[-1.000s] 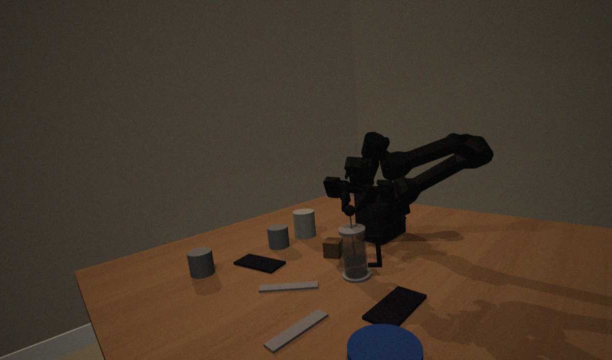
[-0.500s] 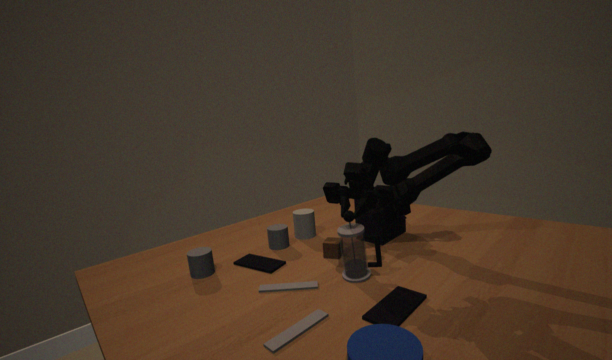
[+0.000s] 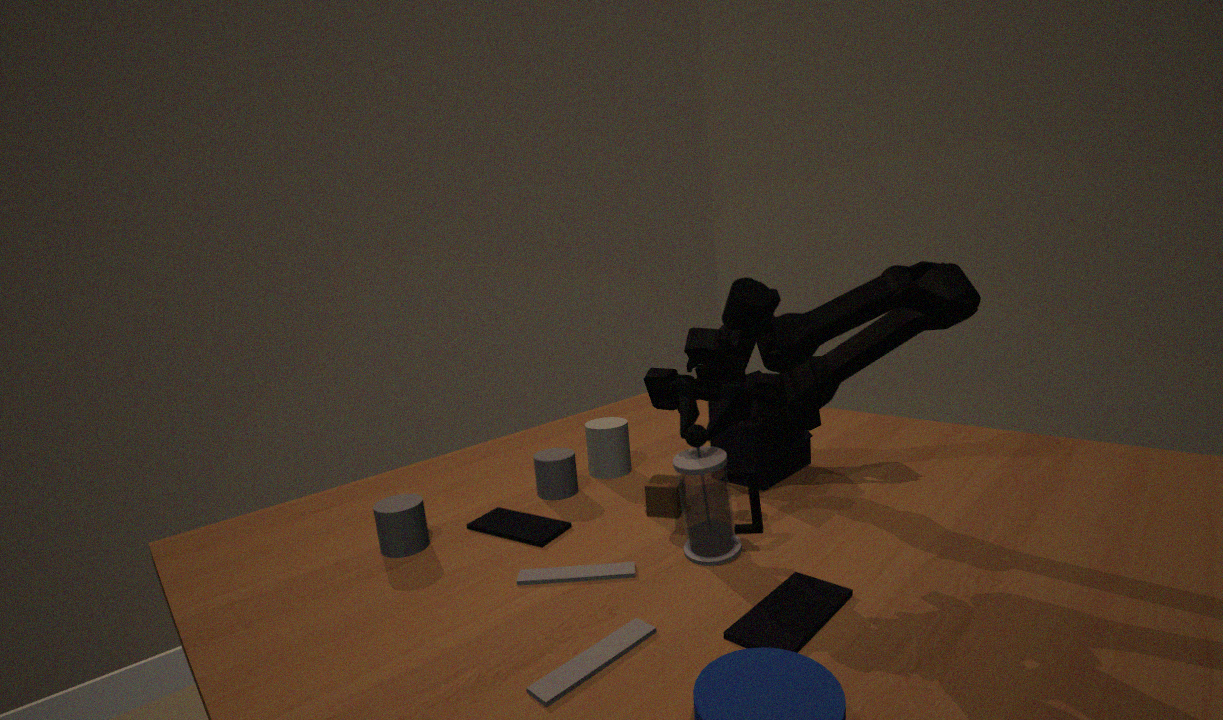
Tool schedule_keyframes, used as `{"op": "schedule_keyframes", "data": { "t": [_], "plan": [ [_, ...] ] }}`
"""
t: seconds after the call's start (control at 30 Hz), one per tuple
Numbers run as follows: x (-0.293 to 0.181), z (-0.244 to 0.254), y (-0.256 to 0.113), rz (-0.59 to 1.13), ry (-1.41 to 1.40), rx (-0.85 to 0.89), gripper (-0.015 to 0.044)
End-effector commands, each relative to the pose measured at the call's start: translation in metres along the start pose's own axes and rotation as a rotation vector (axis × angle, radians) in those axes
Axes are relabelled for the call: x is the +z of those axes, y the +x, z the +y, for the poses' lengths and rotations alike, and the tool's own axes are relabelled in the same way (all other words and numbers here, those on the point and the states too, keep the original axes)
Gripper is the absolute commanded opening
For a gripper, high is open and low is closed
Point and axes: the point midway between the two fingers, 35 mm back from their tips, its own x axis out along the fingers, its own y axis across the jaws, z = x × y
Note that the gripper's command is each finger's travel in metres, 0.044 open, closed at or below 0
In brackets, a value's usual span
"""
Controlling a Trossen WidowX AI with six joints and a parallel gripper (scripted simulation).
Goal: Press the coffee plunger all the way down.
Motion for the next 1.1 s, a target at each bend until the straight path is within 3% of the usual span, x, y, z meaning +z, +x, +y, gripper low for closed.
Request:
{"op": "schedule_keyframes", "data": {
  "t": [0.0, 0.73, 1.07],
  "plan": [
    [-0.0037, -0.0001, 0.0020, 0.016, 0.022, 0.010, 0.0117],
    [-0.0001, -0.0011, 0.0012, 0.004, 0.008, 0.001, 0.0117],
    [-0.0001, -0.0011, 0.0012, 0.004, 0.008, 0.001, 0.0380]
  ]
}}
